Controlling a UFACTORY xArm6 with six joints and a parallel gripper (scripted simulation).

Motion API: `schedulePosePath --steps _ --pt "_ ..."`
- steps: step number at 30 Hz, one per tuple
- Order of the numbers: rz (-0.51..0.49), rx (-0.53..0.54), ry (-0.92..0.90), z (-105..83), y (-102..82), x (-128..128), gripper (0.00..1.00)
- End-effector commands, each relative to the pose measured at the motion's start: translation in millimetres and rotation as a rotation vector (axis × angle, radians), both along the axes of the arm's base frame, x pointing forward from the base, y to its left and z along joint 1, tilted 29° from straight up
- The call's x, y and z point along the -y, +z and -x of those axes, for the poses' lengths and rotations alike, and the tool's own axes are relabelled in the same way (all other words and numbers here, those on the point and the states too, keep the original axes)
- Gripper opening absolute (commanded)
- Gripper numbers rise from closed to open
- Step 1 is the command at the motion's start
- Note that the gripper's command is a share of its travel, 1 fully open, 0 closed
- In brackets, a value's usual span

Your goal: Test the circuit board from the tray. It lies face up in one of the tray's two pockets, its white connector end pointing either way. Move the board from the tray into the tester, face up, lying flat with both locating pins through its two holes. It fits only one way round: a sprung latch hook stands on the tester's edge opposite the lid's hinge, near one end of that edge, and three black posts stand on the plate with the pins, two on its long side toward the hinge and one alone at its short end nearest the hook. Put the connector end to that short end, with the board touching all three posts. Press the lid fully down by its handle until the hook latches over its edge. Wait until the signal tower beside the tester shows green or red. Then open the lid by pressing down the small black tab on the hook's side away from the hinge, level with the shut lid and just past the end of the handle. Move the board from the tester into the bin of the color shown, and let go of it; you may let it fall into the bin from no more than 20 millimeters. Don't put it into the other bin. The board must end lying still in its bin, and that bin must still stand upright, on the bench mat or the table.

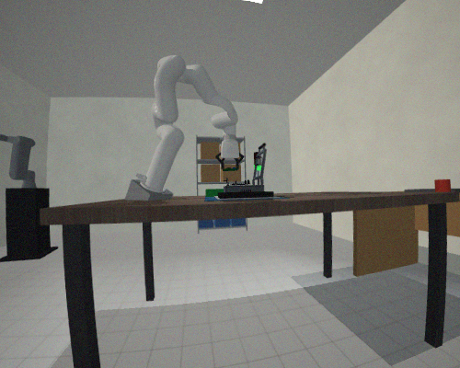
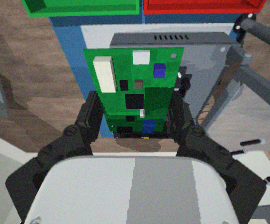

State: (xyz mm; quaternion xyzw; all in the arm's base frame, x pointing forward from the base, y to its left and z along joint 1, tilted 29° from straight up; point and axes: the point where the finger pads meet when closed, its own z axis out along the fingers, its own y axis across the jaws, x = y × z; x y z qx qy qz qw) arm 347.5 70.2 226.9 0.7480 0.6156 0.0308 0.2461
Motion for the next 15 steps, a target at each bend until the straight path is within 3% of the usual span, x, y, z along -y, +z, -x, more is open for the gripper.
schedulePosePath --steps 1,15 --pt "0.002 0.005 -0.003 1.8 -24.0 -31.3 0.79" --pt "0.002 0.005 -0.003 11.1 -78.6 -97.2 0.79"
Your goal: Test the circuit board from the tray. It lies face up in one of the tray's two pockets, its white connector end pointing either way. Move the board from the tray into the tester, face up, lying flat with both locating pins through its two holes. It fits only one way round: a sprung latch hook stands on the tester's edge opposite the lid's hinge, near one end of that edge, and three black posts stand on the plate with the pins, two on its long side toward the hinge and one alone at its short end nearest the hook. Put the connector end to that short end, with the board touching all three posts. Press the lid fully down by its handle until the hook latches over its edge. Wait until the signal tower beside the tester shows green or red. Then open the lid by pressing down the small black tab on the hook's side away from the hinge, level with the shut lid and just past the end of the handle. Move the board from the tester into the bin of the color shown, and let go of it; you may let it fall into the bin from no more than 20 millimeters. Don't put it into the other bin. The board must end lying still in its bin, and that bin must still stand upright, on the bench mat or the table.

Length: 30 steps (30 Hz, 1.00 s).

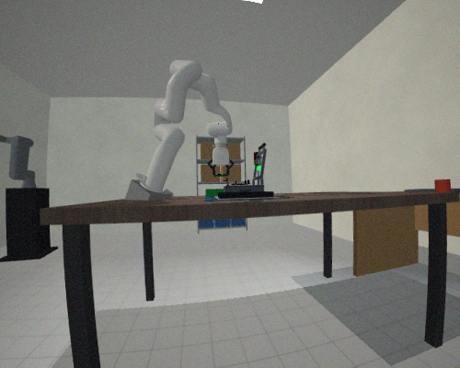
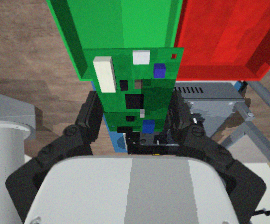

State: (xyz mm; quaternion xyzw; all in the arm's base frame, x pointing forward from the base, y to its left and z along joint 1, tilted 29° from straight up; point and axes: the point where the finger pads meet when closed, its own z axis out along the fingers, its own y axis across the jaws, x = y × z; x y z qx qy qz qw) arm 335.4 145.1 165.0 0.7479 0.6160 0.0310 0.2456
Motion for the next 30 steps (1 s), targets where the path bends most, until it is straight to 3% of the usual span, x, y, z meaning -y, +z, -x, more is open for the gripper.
schedulePosePath --steps 1,11,30 --pt "0.003 0.006 -0.004 -0.5 -19.8 -26.1 0.79" --pt "0.003 0.006 -0.004 1.9 -33.8 -43.0 0.79" --pt "0.003 0.006 -0.004 1.7 -35.9 -44.0 0.79"
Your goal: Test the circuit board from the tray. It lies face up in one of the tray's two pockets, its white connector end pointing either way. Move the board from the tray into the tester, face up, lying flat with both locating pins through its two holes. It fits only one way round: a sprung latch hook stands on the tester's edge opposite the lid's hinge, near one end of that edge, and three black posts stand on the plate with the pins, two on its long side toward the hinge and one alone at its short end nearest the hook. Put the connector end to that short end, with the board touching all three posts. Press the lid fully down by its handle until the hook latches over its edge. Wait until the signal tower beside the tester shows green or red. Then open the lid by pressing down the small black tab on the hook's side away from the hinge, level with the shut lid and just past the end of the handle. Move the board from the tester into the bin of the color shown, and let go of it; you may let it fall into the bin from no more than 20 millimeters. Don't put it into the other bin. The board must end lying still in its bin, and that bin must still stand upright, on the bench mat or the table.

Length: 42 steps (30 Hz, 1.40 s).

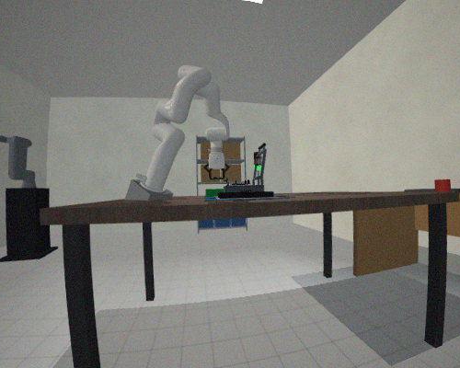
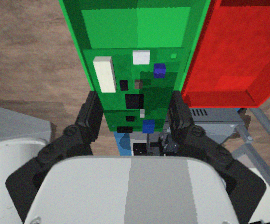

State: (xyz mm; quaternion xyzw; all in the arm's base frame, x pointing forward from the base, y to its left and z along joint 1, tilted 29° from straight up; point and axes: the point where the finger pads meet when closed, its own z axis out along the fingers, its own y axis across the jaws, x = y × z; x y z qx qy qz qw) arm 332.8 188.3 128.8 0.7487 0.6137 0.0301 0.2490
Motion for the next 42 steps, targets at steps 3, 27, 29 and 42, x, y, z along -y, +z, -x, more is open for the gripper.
schedulePosePath --steps 3,27,29,42 --pt "-0.002 0.002 0.001 -1.7 -1.7 0.0 0.79" --pt "-0.002 0.002 0.001 -22.8 -54.5 19.4 0.79" --pt "-0.002 0.002 0.001 -22.8 -54.5 19.4 0.79" --pt "-0.002 0.002 0.001 -32.4 -78.6 28.3 0.79"
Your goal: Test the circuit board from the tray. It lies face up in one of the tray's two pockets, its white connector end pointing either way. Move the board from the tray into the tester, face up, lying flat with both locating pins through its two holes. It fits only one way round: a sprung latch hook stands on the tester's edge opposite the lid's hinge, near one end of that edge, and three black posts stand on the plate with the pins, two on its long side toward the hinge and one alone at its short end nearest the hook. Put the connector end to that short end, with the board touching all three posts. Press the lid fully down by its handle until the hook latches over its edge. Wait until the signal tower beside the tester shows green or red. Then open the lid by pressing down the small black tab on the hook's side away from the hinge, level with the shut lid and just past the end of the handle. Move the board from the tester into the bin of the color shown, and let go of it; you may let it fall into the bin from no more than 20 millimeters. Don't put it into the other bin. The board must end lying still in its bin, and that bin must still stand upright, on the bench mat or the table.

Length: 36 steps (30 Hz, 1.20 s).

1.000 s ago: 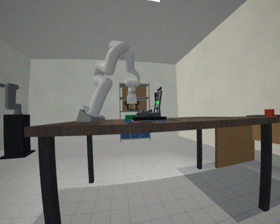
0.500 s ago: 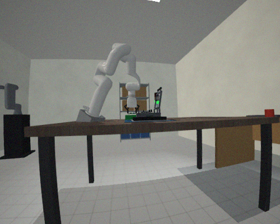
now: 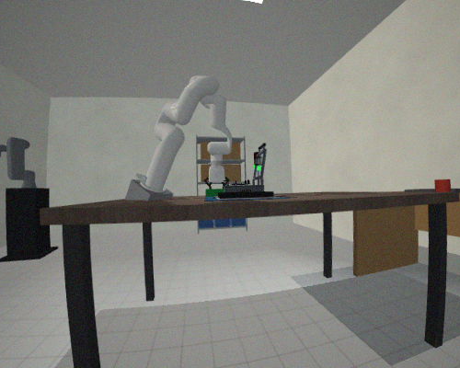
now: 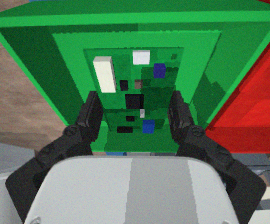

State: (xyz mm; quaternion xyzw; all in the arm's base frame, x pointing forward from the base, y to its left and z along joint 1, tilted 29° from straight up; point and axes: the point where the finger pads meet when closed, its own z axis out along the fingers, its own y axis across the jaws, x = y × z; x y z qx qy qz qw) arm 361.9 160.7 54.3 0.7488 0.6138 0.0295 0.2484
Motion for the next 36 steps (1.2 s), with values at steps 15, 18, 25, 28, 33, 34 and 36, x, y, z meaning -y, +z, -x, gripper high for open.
schedulePosePath --steps 15,18,25,28,33,34,36 --pt "-0.002 0.004 0.001 -4.6 -7.5 1.9 0.79" --pt "-0.002 0.004 0.001 -4.6 -7.5 1.9 0.79" --pt "-0.002 0.004 0.001 -4.9 -8.2 2.1 0.79" --pt "-0.002 0.004 0.001 -5.1 -8.7 2.3 0.79" --pt "-0.002 0.004 0.001 -5.2 -8.8 2.4 0.79" --pt "-0.002 0.004 0.001 -5.2 -8.8 2.4 0.79" --pt "-0.002 0.004 0.001 -5.2 -8.8 2.4 0.79"
